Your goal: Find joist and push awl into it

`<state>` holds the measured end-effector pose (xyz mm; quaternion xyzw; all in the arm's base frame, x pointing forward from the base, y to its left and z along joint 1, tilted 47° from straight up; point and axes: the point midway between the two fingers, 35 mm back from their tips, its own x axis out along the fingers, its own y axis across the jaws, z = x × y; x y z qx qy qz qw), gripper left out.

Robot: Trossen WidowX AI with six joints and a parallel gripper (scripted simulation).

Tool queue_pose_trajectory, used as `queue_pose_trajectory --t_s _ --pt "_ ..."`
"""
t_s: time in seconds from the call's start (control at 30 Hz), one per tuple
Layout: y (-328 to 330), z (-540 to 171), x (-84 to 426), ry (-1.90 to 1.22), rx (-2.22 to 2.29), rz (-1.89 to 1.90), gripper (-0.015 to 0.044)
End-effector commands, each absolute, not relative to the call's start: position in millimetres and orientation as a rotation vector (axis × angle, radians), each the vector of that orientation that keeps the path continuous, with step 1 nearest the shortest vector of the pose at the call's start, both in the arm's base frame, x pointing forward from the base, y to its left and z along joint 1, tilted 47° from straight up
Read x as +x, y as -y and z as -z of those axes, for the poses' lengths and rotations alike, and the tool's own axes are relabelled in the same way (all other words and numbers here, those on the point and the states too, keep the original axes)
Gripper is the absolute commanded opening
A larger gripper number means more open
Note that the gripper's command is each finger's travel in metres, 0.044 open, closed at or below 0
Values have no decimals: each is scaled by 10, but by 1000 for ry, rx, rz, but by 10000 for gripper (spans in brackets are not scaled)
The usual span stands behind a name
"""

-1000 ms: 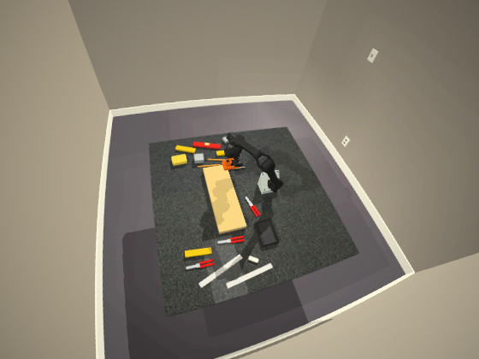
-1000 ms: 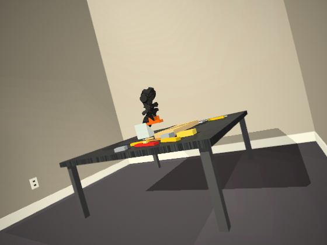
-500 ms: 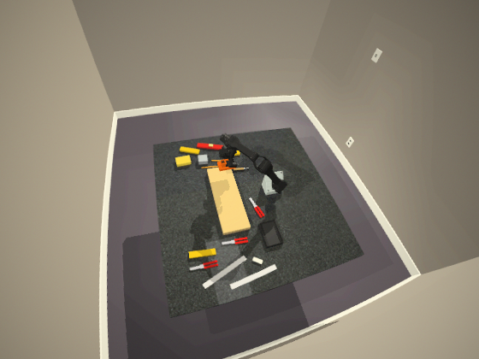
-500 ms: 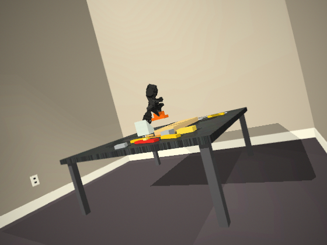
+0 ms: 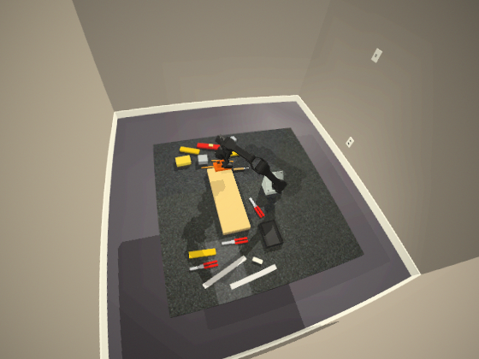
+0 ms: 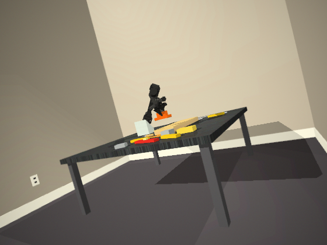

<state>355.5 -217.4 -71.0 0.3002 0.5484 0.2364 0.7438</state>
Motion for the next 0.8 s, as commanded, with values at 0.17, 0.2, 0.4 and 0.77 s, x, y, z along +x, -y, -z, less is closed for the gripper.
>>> queue_pose_trajectory --t_s 0.17,0.2,0.4,0.77 --pt "2089 792 3577 -1197 665 -517 0" --pt "2079 802 3579 -1197 665 -517 0" --pt "2021 862 3584 -1197 666 -517 0" --pt "1913 969 3589 -1197 666 -518 0"
